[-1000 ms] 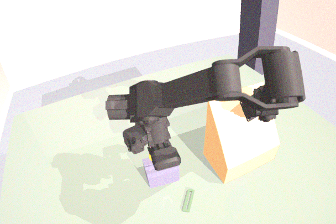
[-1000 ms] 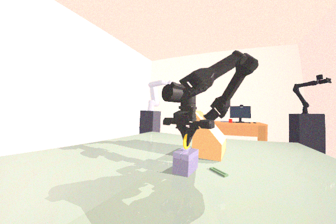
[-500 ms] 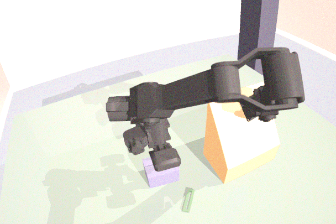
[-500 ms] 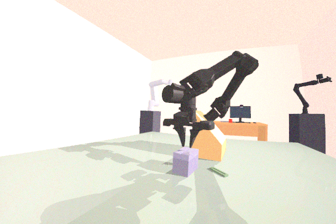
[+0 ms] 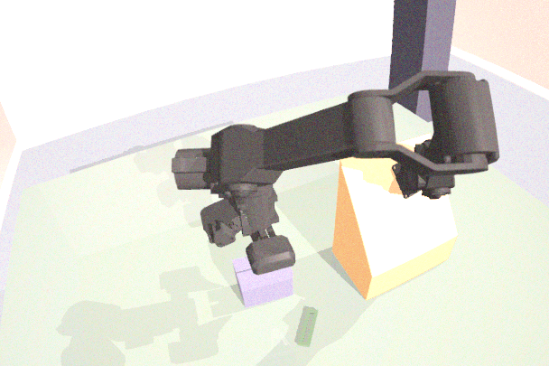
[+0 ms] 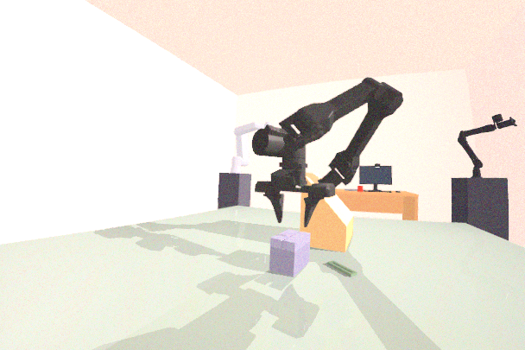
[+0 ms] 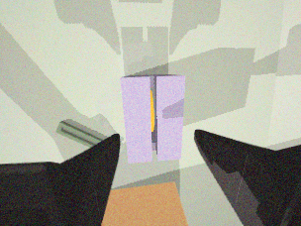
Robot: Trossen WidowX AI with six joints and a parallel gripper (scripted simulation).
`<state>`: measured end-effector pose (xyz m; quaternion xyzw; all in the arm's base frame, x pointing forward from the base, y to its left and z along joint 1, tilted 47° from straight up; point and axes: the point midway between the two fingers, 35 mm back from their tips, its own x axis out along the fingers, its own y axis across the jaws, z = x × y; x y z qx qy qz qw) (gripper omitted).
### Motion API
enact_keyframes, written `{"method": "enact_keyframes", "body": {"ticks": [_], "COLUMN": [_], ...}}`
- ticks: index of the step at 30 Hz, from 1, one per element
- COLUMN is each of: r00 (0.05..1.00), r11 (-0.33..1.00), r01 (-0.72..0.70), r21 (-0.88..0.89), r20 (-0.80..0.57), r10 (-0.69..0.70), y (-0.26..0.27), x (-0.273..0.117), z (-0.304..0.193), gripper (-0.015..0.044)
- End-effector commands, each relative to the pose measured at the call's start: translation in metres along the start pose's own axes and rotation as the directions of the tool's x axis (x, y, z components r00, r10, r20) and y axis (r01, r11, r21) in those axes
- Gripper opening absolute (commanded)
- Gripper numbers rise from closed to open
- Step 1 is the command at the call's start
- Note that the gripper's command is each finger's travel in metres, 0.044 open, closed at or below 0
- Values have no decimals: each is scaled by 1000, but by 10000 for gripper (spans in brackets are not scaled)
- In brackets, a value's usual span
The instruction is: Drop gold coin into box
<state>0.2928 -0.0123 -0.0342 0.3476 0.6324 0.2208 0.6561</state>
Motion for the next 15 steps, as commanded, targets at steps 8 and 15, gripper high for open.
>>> {"method": "enact_keyframes", "body": {"ticks": [8, 15], "r00": [1000, 1000], "r11": [1000, 1000], "r01": [-2, -2], "r21": [-3, -3], "r20": [1, 1], "r10": [2, 2], "y": [1, 1], "x": [-44, -44], "z": [-2, -2], "gripper": [440, 440]}}
